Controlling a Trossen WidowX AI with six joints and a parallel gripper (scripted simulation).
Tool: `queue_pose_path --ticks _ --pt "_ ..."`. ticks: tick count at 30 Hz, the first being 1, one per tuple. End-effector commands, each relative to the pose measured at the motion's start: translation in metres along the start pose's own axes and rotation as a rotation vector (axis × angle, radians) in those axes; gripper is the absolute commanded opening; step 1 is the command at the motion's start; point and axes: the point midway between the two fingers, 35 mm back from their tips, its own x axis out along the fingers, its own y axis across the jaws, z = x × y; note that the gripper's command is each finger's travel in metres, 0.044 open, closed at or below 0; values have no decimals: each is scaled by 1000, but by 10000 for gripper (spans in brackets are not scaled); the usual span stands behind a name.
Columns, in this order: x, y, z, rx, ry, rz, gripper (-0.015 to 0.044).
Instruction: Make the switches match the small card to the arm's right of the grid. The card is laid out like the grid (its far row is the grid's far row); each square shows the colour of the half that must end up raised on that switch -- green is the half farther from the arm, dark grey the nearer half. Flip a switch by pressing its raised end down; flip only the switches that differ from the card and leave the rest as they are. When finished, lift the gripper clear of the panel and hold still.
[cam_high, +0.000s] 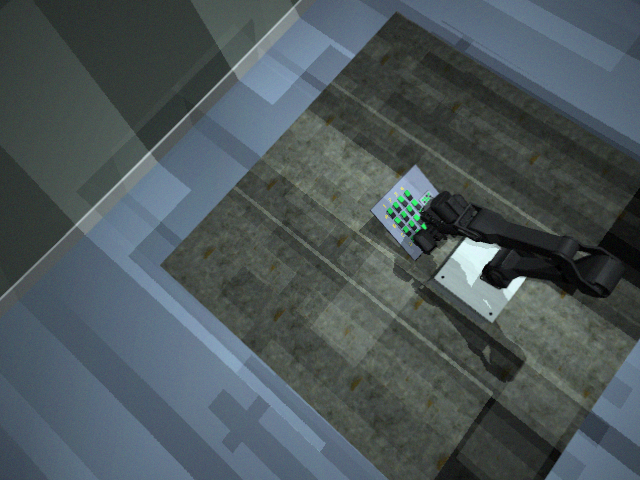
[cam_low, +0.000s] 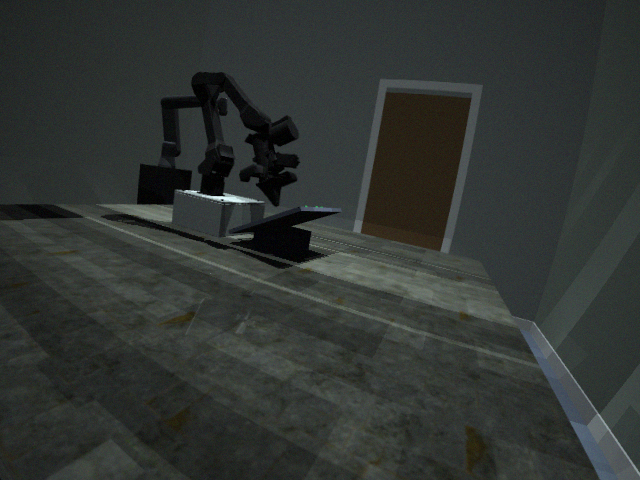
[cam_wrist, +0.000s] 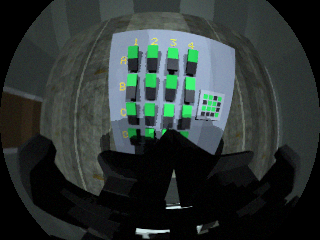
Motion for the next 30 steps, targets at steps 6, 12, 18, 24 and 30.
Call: queue_pose_path --ticks 6,12,18,24,30 --pt "4 0 -2 -4 1 4 0" --pt "14 0 -2 -4 1 4 0" --pt "17 0 -2 -4 1 4 0" --pt "27 0 -2 -4 1 4 0" --pt "28 0 -3 -4 0 4 0"
